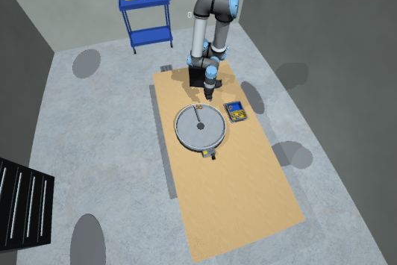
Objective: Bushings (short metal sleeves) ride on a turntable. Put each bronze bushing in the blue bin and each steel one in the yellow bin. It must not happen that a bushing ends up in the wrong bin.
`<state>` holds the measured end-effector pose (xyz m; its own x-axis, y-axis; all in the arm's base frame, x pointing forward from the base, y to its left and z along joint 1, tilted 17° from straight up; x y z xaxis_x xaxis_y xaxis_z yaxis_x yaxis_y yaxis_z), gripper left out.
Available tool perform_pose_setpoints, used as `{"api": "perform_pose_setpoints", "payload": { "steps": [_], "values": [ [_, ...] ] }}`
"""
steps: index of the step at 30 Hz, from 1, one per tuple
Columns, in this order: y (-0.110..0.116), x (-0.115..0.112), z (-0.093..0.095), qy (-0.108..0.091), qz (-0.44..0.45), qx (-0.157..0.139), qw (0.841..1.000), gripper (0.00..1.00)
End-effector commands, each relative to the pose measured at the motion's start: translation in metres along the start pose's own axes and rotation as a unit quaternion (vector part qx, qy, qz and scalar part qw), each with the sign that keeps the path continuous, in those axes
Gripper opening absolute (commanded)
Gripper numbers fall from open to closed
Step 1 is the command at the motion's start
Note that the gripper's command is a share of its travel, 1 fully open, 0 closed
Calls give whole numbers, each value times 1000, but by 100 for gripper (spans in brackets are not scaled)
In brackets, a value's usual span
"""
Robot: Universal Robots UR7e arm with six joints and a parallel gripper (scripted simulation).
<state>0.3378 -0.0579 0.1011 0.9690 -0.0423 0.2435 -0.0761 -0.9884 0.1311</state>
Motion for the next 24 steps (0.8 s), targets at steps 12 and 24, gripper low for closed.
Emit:
{"api": "perform_pose_setpoints", "payload": {
  "steps": [12, 24],
  "values": [
    [14, -20, 34, 6, -200, 1, 980, 40],
    [25, -34, 60, 7, -343, 0, 939, 40]
  ]
}}
Point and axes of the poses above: the point where the finger pads meet when closed, its own z axis out along the fingers, its own x axis across the jaws, y = z × x, the point moved 10 cm from there along -z, back along the fingers, and after that the axes turned 5 degrees about -z, right-handed, at the moved point
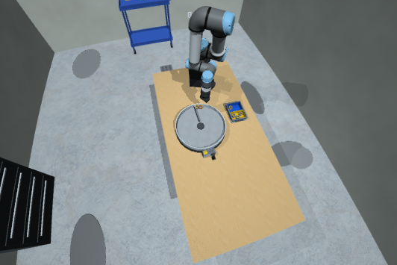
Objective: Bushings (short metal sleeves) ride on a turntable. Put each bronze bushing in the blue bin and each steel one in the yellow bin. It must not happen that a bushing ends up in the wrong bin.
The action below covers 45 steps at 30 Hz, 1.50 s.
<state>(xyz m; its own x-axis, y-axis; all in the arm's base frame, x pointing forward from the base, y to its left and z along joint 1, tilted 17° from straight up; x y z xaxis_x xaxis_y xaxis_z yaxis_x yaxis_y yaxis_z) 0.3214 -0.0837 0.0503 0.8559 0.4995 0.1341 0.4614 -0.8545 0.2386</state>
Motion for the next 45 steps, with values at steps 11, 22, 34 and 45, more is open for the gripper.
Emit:
{"api": "perform_pose_setpoints", "payload": {
  "steps": [11, 22, 34, 45],
  "values": [
    [1, -24, 33, 6, -190, -4, 982, 40],
    [1, -34, 50, -1, -280, -5, 960, 40],
    [1, -35, 51, -3, -287, -6, 958, 40],
    [2, -37, 51, 6, -296, -5, 955, 40]
  ]
}}
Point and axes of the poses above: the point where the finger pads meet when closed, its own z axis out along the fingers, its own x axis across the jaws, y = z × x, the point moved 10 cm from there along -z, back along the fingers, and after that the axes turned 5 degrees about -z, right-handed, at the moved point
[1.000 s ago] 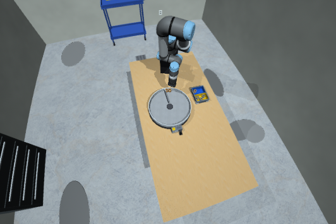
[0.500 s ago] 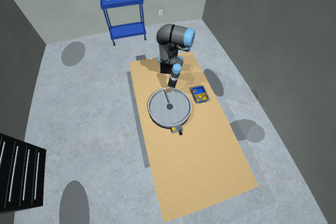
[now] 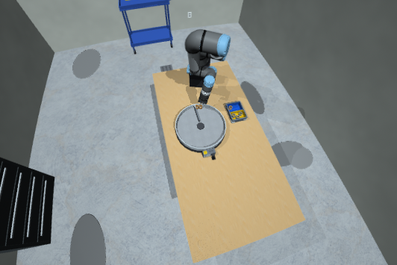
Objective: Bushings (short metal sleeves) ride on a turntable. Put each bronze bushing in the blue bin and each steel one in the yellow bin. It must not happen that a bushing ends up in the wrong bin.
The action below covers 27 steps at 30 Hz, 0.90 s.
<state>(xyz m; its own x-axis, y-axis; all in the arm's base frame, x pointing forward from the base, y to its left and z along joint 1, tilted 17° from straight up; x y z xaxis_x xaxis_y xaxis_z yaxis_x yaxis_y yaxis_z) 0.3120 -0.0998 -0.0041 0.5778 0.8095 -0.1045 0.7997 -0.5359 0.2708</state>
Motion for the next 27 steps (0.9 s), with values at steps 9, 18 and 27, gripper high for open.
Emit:
{"api": "perform_pose_setpoints", "payload": {
  "steps": [9, 18, 27],
  "values": [
    [-1, -12, 0, 51, -52, -10, 997, 40],
    [-2, -14, 1, 64, -65, -12, 996, 40],
    [-2, -12, 1, 51, -52, -10, 997, 40]
  ]
}}
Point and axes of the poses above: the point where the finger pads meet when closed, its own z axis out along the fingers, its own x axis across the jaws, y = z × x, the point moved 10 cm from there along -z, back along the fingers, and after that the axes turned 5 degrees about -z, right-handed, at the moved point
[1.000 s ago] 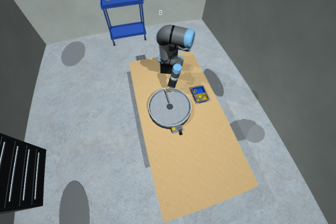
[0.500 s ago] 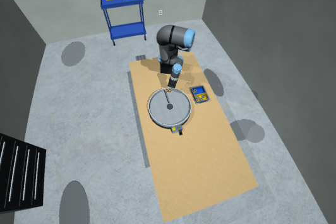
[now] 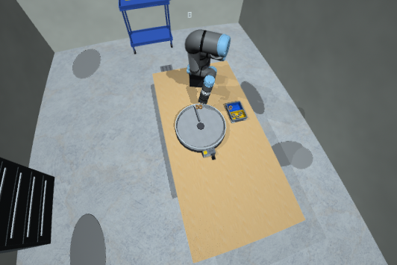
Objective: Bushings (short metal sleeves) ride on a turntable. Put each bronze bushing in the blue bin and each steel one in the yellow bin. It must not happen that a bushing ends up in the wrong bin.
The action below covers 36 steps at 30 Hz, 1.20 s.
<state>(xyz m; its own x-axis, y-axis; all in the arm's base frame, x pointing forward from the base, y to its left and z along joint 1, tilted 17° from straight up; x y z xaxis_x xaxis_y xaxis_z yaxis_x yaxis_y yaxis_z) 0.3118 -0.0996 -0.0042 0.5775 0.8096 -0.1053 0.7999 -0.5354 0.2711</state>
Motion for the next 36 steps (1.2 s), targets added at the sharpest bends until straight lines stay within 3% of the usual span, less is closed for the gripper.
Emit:
{"api": "perform_pose_setpoints", "payload": {
  "steps": [1, 8, 9, 12, 13, 15, 18, 19, 32, 33, 36],
  "values": [
    [-1, -12, 1, 55, -55, -10, 997, 40],
    [-1, -12, 1, 55, -55, -10, 997, 40],
    [-1, -15, 1, 65, -64, -12, 996, 40],
    [-1, -15, 1, 65, -64, -12, 996, 40],
    [0, -3, 0, 13, -13, -3, 1000, 40],
    [0, -3, 0, 13, -13, -3, 1000, 40],
    [-1, -12, 0, 52, -51, -9, 997, 40],
    [-1, -12, 1, 55, -55, -10, 997, 40],
    [-1, -15, 1, 65, -64, -12, 996, 40],
    [0, -1, 3, 4, -4, -1, 1000, 40],
    [0, -3, 12, 17, -17, -3, 1000, 40]
  ]
}}
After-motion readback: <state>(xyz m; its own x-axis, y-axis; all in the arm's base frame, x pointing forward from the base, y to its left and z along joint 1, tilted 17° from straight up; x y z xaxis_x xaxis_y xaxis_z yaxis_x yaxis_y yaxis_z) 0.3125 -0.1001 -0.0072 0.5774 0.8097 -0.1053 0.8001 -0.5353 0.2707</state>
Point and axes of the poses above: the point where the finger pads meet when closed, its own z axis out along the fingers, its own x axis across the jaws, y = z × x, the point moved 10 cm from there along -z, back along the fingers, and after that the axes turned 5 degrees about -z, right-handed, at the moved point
